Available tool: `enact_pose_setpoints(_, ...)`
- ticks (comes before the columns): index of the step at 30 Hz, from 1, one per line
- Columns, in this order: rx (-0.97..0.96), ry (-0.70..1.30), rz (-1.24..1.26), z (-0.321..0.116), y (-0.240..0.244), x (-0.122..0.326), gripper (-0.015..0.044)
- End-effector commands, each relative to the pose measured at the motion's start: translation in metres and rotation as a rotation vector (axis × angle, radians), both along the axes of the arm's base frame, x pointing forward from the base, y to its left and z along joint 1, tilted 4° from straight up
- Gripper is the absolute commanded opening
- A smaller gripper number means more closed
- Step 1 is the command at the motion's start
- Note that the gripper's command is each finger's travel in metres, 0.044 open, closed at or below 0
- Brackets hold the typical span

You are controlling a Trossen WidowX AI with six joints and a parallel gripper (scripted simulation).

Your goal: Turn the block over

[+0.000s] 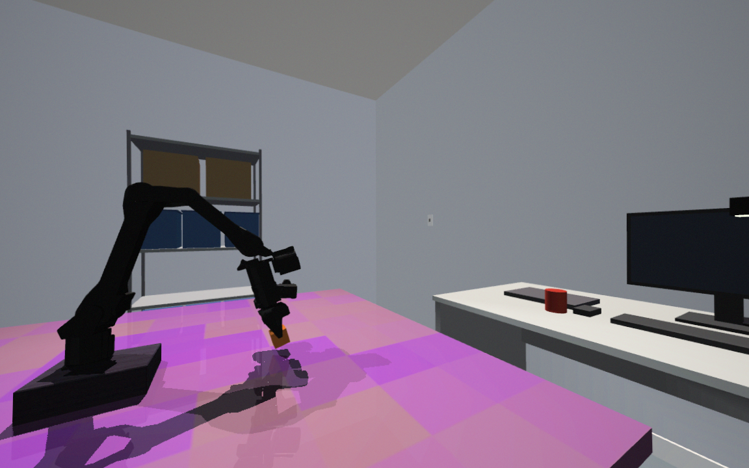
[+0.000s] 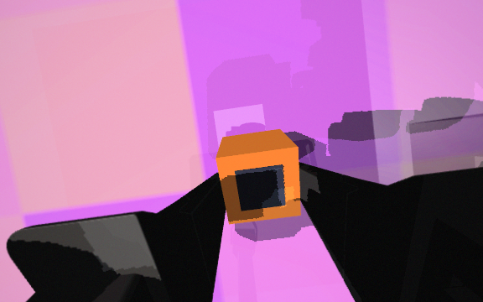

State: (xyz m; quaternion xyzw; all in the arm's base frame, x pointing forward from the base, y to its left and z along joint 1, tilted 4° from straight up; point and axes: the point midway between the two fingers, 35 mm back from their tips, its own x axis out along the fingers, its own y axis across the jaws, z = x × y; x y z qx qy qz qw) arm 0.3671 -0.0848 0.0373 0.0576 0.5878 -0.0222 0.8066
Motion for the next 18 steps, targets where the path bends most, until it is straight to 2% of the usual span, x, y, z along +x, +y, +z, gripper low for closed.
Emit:
enact_pose_setpoints(1, -0.004, -0.072, -0.007, 0.0006, 0.0005, -0.0007, 0.0000)
enact_pose_setpoints(12, -0.022, -0.235, -0.014, 0.0015, 0.0019, -0.0063, 0.0000)
enact_pose_setpoints(18, -0.024, -0.247, -0.014, 0.0012, 0.0019, -0.0066, 0.0000)
